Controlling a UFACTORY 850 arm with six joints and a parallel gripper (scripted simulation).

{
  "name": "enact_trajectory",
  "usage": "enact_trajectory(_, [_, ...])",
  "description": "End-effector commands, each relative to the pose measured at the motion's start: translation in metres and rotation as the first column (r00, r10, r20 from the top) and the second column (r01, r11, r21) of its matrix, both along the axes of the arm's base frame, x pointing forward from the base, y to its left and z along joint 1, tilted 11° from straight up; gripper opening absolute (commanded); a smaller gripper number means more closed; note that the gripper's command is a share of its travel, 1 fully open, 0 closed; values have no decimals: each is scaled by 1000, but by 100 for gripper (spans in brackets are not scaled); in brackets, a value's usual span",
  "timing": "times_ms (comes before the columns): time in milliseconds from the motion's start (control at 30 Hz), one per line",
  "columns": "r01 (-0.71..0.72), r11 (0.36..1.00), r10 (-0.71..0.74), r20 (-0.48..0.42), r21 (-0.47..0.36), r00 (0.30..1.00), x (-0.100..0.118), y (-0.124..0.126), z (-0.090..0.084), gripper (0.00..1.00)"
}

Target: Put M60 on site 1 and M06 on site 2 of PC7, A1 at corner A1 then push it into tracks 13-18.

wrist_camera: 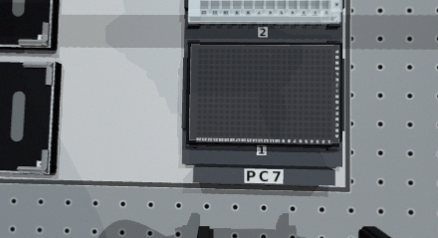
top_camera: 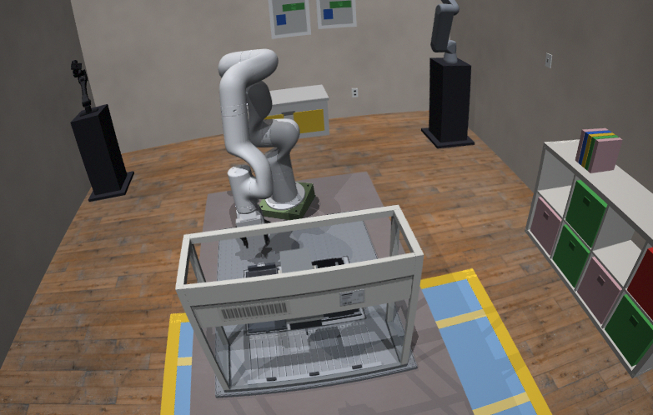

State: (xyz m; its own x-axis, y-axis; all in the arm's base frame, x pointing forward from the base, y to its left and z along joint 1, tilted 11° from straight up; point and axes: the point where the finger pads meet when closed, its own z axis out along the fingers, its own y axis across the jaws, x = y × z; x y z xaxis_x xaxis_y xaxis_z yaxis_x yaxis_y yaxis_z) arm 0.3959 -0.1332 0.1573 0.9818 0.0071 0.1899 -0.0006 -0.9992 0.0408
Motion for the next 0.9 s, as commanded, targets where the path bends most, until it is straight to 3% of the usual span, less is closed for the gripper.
enact_trajectory(0, [24, 999, -25, -25, -40, 999, 0, 1, 1, 82])
enact_trajectory(367, [24, 999, -25, -25, -40, 999, 0, 1, 1, 82])
enact_trajectory(867, [24, 999, -25, -25, -40, 999, 3, -1, -21, 82])
